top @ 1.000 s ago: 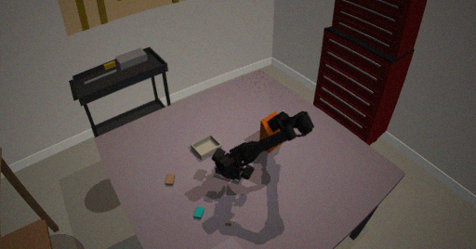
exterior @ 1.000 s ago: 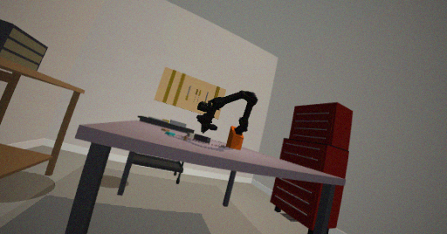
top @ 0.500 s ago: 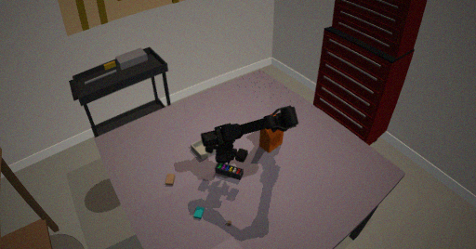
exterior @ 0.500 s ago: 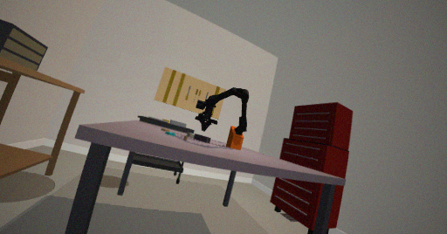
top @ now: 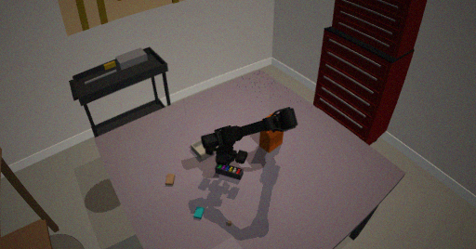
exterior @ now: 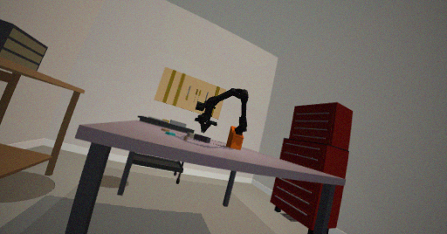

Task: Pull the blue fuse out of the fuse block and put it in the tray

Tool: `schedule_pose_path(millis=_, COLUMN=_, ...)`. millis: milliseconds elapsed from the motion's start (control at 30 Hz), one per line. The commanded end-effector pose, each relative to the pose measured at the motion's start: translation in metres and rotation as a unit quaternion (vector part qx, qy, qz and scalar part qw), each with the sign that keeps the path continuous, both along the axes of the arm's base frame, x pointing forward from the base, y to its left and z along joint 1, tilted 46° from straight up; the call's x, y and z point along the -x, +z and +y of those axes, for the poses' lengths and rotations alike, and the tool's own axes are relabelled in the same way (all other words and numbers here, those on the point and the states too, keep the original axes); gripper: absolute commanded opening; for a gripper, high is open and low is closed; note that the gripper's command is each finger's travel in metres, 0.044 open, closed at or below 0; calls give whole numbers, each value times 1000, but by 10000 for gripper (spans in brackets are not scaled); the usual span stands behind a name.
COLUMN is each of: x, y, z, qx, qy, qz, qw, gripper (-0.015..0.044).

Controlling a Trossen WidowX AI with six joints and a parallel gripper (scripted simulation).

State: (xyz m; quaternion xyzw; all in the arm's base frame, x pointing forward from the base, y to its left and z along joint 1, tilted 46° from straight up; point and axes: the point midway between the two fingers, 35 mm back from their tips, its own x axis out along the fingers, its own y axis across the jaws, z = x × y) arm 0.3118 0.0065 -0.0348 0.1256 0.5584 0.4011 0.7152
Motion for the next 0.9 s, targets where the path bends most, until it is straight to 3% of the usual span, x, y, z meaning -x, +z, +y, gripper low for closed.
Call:
schedule_pose_path(millis=0, x=0, y=-2, z=3, qx=-3, qy=-3, qz=1, qw=1000, gripper=69)
schedule_pose_path(millis=867, x=-1, y=-13, z=14, qx=-4, qy=-3, qz=1, qw=1000, gripper=69)
